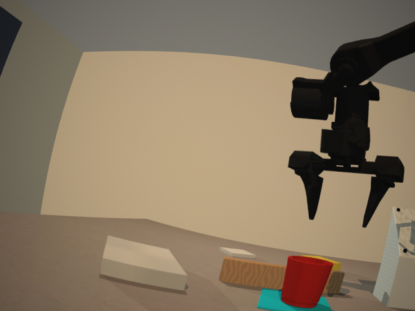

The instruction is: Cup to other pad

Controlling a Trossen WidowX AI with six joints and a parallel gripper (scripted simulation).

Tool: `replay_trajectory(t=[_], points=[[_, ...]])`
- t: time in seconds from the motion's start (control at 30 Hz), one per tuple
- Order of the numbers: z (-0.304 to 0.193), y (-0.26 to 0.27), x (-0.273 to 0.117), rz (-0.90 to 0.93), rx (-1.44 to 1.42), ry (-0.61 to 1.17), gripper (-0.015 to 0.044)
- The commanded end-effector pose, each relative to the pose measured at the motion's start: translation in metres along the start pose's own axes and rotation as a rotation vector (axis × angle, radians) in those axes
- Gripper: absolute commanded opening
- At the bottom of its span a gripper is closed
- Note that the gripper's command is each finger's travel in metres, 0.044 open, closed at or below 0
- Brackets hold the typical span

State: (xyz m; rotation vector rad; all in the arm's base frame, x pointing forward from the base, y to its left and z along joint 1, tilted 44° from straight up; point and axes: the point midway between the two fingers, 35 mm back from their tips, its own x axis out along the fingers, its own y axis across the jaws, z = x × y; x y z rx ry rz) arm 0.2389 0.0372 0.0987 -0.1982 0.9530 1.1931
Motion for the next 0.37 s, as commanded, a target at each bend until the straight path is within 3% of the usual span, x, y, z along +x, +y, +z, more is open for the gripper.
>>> replay_trajectory(t=[0.0, 0.33], points=[[-0.0002, -0.0002, -0.0166, -0.006, -0.005, 0.001, 0.0440], [0.0002, 0.0000, -0.0150, -0.004, -0.001, -0.004, 0.0440]])
